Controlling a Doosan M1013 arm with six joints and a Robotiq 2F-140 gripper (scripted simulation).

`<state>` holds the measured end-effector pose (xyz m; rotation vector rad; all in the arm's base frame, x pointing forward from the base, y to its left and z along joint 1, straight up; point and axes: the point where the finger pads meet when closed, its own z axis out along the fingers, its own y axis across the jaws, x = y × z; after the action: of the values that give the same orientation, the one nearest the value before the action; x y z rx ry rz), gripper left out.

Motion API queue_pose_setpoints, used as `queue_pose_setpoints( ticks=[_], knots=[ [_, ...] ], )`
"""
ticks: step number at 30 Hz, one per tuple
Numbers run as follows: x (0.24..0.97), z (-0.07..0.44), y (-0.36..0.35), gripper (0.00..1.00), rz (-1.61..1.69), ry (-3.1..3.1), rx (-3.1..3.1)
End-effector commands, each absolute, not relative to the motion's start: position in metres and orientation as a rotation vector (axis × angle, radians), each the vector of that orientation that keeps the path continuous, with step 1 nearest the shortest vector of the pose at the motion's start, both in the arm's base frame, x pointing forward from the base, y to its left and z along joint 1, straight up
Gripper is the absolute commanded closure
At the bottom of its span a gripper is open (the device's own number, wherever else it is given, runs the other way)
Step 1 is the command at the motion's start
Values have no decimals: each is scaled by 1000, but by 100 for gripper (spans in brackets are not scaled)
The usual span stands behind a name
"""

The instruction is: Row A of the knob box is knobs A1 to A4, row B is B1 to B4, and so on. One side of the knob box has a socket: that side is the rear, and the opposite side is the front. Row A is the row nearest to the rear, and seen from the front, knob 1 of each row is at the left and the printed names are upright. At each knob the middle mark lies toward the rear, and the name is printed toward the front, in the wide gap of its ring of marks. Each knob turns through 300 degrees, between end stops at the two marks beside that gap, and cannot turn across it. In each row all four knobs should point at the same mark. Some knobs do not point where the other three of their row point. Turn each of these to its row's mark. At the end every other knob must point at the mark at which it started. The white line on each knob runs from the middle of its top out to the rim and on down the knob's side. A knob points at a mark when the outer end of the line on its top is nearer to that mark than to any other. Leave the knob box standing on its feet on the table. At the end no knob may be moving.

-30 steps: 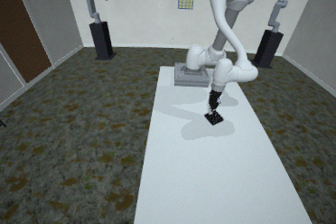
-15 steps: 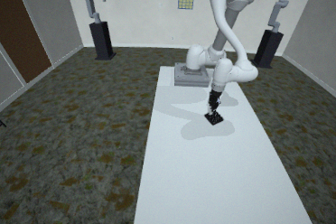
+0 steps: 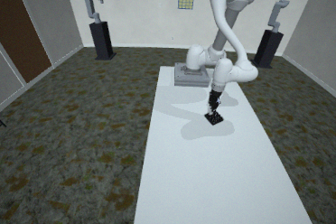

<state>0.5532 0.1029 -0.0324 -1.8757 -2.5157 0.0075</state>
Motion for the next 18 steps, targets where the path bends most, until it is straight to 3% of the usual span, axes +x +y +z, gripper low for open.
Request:
queue_pose_setpoints(
  ticks=[1, 18],
  knots=[
    [553, -32, 103, 88, 7, -2516, -1876],
    [553, -8, 103, 88, 7, -2516, -1876]
  ],
)
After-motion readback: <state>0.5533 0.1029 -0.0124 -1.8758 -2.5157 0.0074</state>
